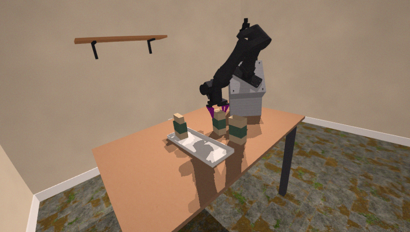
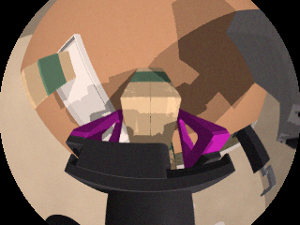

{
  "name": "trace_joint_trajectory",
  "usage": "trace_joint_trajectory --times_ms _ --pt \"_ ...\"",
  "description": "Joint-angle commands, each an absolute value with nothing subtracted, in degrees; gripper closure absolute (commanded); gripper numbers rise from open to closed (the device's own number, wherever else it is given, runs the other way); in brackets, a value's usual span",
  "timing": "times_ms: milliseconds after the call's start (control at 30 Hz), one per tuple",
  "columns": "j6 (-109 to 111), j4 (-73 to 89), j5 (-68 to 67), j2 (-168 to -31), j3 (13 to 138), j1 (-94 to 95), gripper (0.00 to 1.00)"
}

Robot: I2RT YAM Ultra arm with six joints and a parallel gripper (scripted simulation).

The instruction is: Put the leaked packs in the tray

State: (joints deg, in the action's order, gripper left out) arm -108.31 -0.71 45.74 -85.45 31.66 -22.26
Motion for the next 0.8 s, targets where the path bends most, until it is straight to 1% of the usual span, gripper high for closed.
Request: trace_joint_trajectory --times_ms 0,467,500,767 --pt "-108.66 -1.41 44.98 -86.42 30.27 -22.4 0.21" --pt "-108.66 -1.39 44.98 -86.42 30.27 -22.4 0.21" --pt "-108.66 -1.39 44.98 -86.42 30.27 -22.4 0.74" --pt "-108.55 -1.01 44.98 -86.41 30.27 -22.43 0.74"
